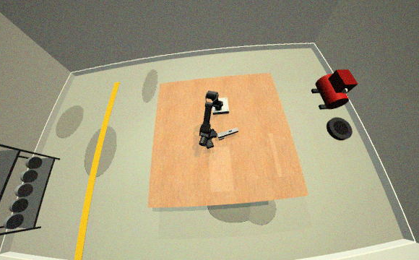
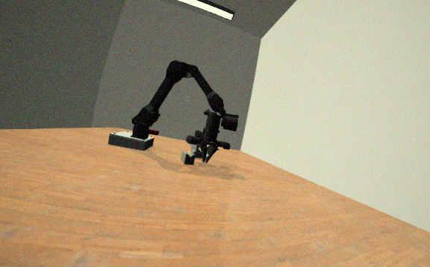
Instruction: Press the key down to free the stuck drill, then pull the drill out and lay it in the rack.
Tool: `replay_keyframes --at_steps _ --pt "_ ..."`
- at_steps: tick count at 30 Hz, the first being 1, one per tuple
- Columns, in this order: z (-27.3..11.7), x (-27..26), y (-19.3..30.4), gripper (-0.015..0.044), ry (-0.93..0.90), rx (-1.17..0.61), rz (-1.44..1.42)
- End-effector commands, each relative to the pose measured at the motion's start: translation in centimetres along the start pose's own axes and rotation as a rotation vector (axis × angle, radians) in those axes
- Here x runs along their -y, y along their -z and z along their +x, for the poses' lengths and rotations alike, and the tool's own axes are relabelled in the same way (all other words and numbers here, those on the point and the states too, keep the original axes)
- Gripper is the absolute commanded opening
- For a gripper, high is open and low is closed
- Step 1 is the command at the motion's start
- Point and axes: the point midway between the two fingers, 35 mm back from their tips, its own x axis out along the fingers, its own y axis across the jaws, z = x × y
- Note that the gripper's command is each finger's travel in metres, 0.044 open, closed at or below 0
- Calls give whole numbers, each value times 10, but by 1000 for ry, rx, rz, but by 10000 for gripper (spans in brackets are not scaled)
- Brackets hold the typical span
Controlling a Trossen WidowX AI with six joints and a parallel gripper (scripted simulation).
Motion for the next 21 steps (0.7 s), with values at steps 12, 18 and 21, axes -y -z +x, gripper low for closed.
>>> replay_keyframes --at_steps 12,18,21 --pt "0 2 23 0 4 0 -3" --pt "-1 1 26 0 4 0 -3" --pt "-2 0 25 0 4 0 -3"
